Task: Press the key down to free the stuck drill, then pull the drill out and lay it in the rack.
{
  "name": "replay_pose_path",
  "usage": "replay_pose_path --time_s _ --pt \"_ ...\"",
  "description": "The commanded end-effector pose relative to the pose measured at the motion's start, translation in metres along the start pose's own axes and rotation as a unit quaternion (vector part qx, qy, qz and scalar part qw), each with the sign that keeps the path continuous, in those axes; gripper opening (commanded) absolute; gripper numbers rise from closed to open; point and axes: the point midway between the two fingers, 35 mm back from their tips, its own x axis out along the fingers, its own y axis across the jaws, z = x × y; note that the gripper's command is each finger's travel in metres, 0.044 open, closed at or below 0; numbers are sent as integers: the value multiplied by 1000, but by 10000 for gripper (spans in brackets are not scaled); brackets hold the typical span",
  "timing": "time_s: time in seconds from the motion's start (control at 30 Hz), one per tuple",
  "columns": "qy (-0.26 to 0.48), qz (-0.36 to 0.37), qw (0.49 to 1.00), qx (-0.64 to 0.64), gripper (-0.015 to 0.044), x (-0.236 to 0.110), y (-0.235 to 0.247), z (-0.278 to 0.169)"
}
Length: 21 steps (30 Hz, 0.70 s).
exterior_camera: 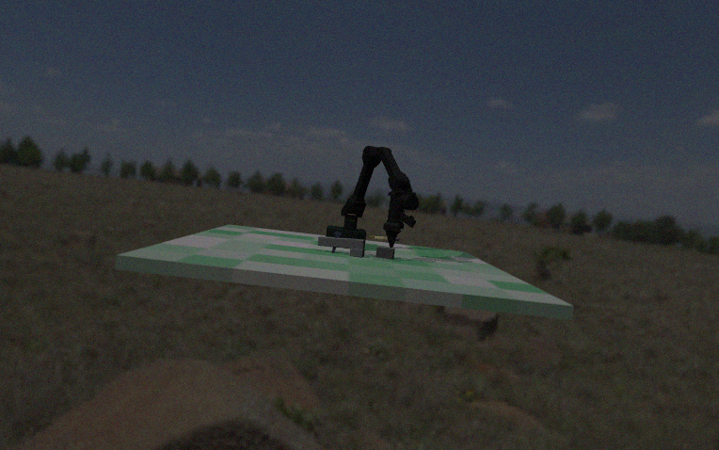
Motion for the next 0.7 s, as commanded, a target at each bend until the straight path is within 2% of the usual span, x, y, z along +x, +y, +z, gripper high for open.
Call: replay_pose_path --time_s 0.0,0.67 --pt "-3 -1 1000 -2 0 -3 -1 1" --pt "-3 -1 1000 -2 0 -9 -1 1"
